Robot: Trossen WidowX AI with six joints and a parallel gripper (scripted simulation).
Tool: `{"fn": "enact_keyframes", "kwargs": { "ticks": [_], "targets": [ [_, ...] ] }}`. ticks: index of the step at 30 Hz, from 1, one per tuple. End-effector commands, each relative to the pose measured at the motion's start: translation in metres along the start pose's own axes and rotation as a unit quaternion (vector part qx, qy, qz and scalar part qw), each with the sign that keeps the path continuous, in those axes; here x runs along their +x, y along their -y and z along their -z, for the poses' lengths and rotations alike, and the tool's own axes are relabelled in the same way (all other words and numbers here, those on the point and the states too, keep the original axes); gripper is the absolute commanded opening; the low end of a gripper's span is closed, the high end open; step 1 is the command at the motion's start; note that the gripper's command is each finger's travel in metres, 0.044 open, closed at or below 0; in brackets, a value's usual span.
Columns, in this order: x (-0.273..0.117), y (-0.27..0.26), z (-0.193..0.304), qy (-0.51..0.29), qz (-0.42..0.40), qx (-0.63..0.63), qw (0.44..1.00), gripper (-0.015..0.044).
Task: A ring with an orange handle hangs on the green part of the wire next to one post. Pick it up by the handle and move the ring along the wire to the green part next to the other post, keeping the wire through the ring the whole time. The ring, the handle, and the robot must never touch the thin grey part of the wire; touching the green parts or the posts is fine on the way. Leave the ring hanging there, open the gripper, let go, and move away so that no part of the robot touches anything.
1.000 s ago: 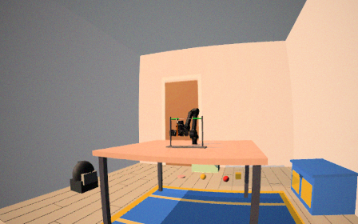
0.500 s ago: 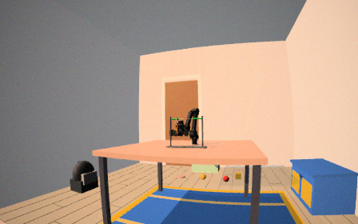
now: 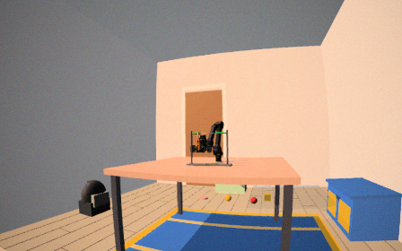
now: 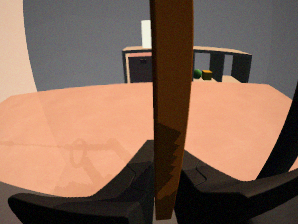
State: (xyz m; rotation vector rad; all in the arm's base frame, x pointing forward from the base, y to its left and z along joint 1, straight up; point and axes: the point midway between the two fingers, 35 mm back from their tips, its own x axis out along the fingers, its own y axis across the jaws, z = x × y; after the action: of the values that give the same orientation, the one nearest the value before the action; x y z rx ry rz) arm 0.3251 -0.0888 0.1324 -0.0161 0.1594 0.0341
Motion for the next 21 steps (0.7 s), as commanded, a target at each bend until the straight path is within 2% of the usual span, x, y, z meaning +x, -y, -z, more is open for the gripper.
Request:
{"fn": "enact_keyframes", "kwargs": {
  "ticks": [1, 21],
  "targets": [
    [0.000, 0.001, -0.003, 0.000, 0.000, 0.000, 1.000, -0.0150],
    [-0.003, 0.003, -0.016, 0.000, 0.001, -0.001, 1.000, -0.0150]
  ]
}}
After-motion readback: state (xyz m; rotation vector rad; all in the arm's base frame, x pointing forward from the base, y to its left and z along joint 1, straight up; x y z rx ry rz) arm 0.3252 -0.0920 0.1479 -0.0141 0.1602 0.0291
